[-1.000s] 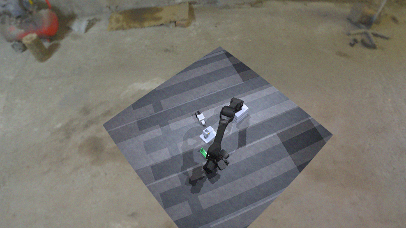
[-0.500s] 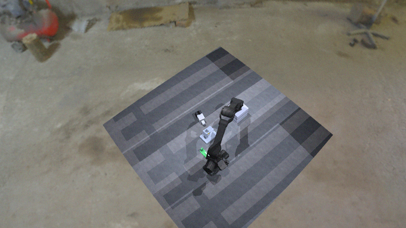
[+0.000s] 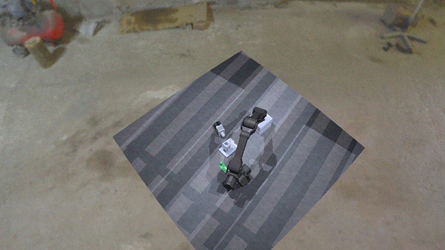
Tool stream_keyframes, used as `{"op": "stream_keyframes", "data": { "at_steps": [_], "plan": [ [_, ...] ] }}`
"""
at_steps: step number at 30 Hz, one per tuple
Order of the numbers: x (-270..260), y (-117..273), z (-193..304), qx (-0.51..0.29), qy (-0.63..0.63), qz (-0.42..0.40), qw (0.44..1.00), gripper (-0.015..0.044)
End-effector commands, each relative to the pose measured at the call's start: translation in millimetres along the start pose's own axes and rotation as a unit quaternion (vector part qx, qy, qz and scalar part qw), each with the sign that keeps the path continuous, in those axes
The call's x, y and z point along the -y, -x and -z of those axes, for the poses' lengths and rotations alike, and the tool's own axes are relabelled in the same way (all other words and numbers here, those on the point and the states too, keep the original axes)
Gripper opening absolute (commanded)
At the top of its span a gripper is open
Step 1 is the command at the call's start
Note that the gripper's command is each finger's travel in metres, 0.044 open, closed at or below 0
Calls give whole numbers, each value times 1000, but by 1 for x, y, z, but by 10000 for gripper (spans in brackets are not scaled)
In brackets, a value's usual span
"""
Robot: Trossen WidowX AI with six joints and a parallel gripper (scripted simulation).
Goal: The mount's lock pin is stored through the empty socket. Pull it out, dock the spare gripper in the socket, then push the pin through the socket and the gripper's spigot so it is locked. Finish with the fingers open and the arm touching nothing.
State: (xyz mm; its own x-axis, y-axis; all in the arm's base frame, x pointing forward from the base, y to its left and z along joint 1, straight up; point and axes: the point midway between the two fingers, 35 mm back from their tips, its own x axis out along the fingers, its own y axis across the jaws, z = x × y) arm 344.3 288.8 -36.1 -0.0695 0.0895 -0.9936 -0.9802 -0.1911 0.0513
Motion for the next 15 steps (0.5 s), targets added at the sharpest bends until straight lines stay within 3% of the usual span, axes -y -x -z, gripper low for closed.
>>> {"op": "stream_keyframes", "data": {
  "at_steps": [1,15],
  "plan": [
    [0,0,0,0,0,0,1000,200],
    [-9,32,1,-6,-1,-12,1000,200]
  ]
}}
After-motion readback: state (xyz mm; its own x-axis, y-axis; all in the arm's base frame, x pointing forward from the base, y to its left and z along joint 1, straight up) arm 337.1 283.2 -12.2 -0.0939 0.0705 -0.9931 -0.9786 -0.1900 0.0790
